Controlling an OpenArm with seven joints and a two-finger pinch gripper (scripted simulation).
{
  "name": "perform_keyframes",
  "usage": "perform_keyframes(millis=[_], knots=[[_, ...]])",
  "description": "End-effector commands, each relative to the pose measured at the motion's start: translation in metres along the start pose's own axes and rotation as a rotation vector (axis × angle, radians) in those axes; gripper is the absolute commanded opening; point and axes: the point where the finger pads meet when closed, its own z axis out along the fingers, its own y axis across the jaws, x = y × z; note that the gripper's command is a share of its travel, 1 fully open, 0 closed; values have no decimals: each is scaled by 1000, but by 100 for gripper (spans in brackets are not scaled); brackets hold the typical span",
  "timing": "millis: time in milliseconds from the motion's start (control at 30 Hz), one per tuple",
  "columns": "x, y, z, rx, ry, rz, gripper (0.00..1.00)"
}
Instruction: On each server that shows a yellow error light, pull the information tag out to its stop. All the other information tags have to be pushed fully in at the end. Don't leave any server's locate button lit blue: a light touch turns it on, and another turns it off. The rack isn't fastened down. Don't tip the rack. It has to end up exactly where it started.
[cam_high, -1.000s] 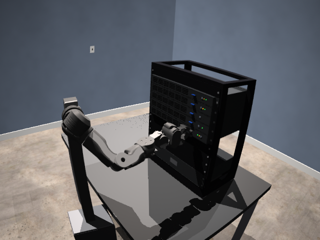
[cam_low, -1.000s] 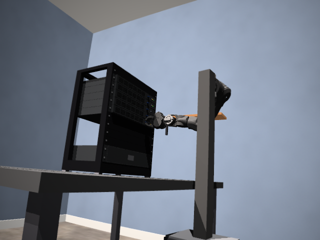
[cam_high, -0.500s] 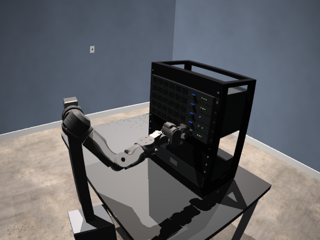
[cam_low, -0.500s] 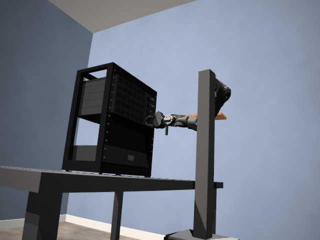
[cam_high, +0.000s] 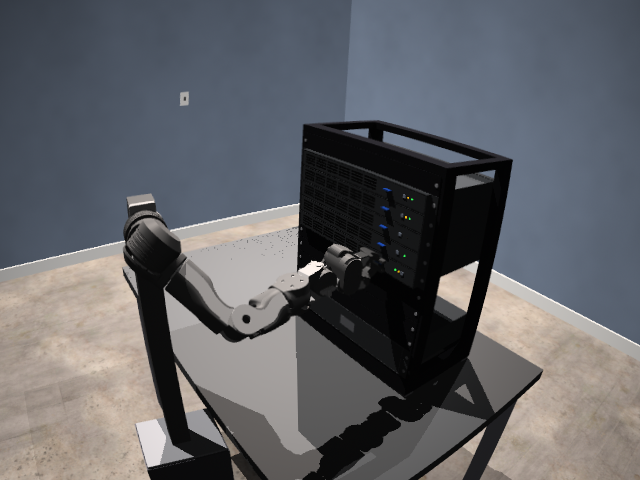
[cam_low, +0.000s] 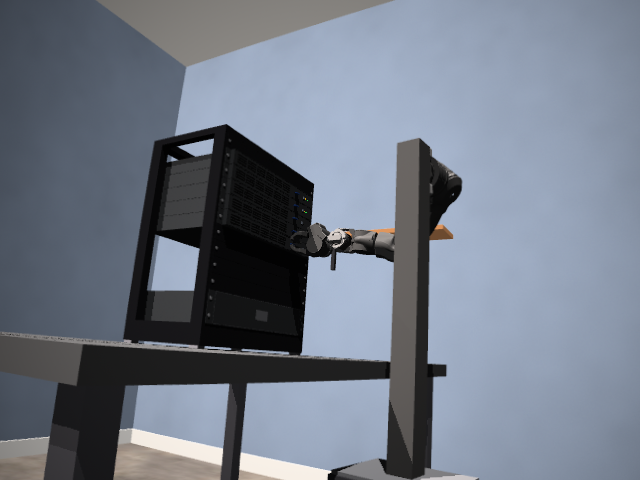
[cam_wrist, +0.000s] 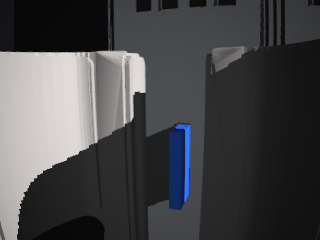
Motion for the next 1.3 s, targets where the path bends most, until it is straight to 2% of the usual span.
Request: perform_keyframes(millis=[0, 1167, 1200, 1267], knots=[[0, 2, 0, -6, 1, -1, 10], [0, 2, 8, -7, 1, -1, 10], [0, 2, 8, -7, 1, -1, 0], [0, 2, 8, -7, 1, -1, 0]])
